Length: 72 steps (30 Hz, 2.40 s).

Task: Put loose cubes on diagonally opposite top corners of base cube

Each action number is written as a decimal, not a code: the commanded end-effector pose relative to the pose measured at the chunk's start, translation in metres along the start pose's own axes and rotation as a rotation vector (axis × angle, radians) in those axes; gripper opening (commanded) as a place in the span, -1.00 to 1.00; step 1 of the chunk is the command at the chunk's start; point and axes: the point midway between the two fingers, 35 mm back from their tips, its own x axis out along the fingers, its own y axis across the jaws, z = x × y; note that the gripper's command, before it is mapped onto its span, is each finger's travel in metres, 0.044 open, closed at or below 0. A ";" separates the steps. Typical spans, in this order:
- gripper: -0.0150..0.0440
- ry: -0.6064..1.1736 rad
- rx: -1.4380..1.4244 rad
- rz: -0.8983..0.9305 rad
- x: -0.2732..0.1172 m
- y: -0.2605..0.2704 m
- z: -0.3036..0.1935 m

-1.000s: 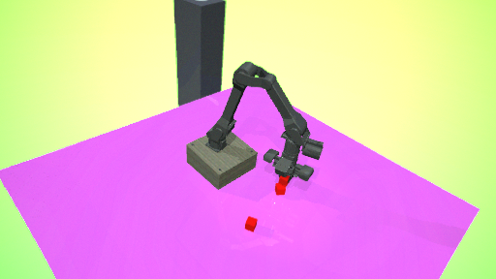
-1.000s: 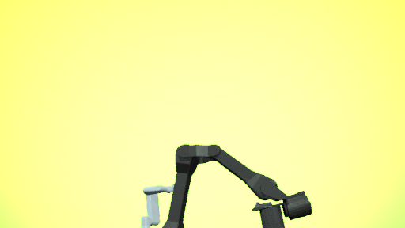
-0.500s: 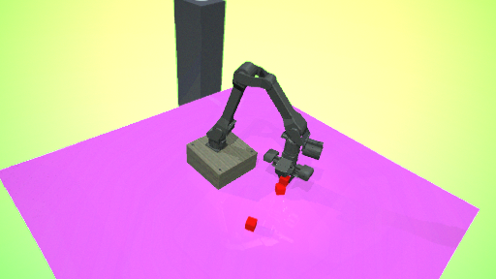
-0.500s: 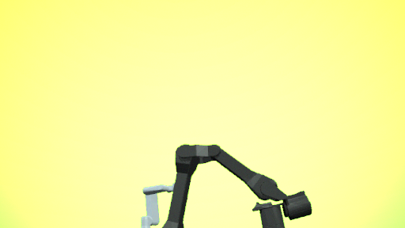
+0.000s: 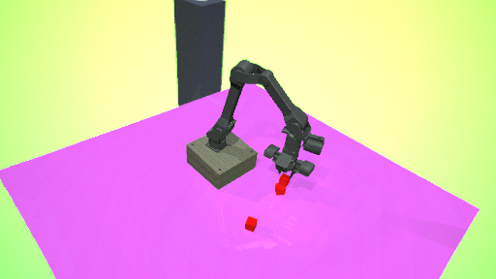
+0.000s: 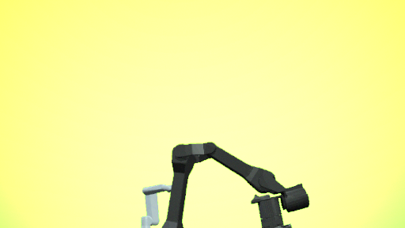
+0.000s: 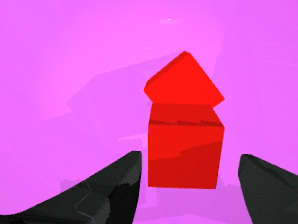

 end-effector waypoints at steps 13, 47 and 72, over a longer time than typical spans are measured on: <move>0.41 0.002 -0.050 0.009 -0.014 0.014 0.039; 0.41 -0.023 -0.221 0.004 0.003 -0.004 0.233; 0.41 -0.022 -0.221 0.004 0.042 -0.003 0.234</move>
